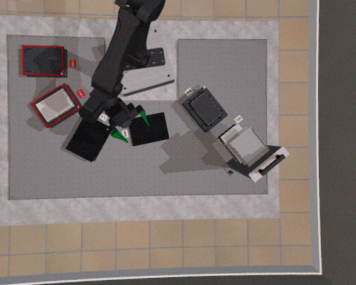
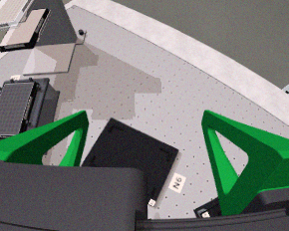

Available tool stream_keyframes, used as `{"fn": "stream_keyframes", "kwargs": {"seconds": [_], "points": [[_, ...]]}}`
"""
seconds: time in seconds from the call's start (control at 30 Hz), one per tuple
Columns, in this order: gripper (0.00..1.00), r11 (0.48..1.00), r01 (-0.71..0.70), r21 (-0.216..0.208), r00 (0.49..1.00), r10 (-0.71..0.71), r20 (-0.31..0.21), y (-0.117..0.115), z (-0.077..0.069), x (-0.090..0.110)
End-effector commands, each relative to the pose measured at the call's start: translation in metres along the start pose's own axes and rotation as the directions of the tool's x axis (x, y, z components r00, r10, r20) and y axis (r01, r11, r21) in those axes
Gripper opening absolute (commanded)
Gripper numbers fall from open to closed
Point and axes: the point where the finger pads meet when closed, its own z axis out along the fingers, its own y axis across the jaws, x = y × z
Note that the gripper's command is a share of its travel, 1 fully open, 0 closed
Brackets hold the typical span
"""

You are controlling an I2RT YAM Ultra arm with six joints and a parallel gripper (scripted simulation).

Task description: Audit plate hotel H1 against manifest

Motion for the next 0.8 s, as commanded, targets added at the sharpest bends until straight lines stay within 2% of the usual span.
{"fn": "stream_keyframes", "kwargs": {"seconds": [0.0,0.2,0.47,0.77], "points": [[1.00,1.000,0.014,-0.004,1.000,-0.014,0.017,0.000,-0.001,-0.006],[1.00,1.000,0.014,-0.004,1.000,-0.014,0.017,0.000,-0.001,-0.006],[1.00,1.000,0.014,-0.004,1.000,-0.014,0.017,0.000,-0.011,-0.023],[1.00,1.000,0.014,-0.004,1.000,-0.014,0.017,0.008,-0.006,-0.026]]}}
